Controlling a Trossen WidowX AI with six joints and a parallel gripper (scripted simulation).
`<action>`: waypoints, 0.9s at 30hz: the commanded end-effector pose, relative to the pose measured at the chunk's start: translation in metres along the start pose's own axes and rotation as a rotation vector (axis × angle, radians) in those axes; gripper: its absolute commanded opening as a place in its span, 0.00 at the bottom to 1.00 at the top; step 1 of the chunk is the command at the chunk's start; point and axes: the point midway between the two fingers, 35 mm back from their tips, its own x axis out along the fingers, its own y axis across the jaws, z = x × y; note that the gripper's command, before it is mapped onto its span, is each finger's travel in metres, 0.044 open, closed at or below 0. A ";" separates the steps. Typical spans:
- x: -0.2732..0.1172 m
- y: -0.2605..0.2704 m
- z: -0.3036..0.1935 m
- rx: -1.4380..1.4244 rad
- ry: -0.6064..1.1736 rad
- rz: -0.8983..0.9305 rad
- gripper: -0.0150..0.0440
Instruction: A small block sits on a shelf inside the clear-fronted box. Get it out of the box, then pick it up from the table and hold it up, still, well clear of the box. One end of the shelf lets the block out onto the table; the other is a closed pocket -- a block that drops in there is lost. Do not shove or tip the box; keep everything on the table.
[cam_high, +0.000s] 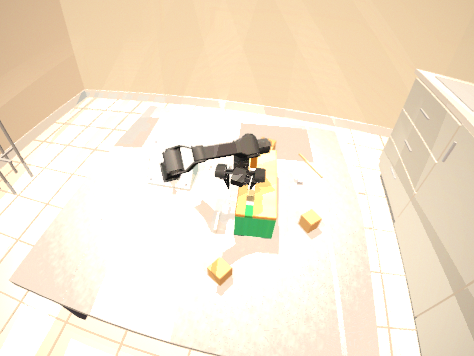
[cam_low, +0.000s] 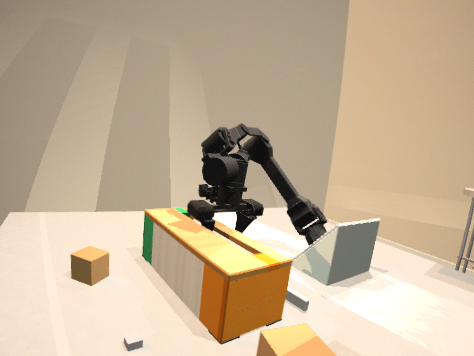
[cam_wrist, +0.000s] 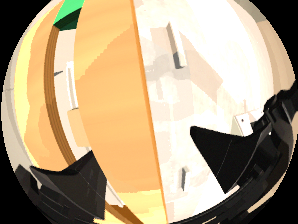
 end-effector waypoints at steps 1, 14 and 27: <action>0.001 -0.001 0.009 -0.006 -0.005 0.000 0.93; 0.004 0.000 0.039 -0.007 -0.006 0.000 0.93; 0.007 0.000 0.066 -0.006 -0.007 0.000 0.93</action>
